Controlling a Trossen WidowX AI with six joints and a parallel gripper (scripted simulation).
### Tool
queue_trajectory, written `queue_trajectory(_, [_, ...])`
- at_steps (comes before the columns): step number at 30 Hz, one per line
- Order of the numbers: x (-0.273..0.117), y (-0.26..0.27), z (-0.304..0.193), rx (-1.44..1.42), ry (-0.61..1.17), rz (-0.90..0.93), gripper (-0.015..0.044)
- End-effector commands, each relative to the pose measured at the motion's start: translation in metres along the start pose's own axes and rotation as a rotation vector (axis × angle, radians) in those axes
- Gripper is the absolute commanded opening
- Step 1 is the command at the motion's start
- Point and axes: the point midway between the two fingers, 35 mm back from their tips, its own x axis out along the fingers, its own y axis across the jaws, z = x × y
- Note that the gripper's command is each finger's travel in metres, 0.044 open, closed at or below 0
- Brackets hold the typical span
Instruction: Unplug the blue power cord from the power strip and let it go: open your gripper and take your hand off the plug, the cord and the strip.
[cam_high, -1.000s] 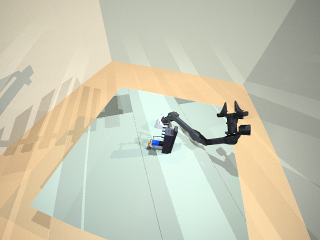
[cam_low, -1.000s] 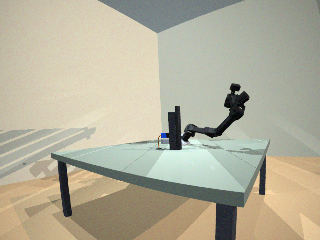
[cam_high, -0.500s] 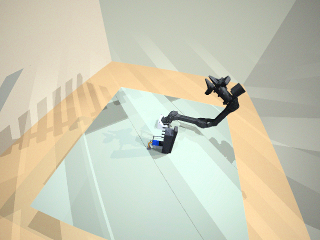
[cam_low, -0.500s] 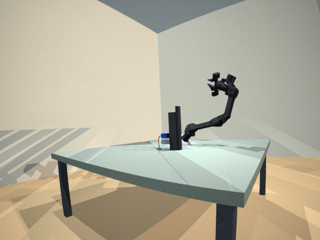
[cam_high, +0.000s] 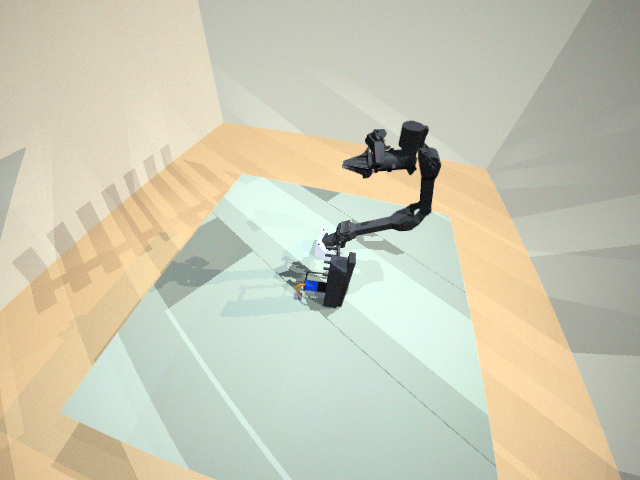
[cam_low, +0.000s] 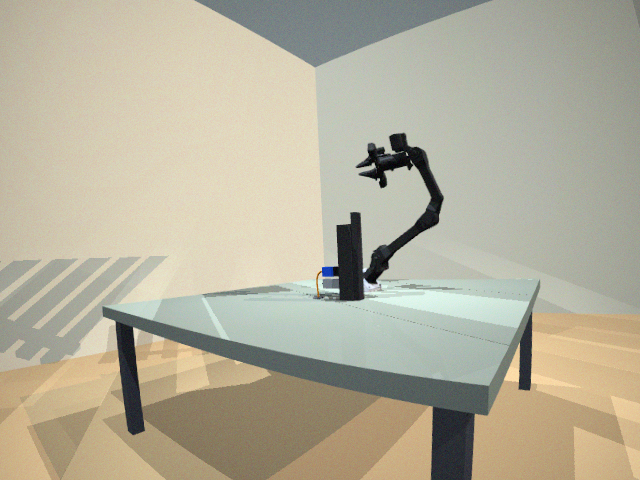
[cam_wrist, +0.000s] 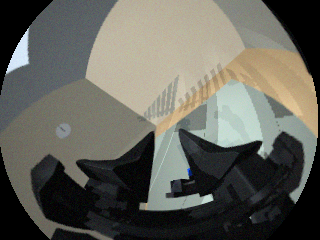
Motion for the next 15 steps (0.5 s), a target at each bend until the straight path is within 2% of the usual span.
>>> queue_trajectory(1, [0.058,0.012,-0.04,-0.131,0.216,-0.046,0.016])
queue_trajectory(10, [0.142,0.003,-0.139,-0.334,0.602,-0.181,0.016])
queue_trajectory(15, [0.166,-0.011,-0.184,-0.41,0.755,-0.252,0.016])
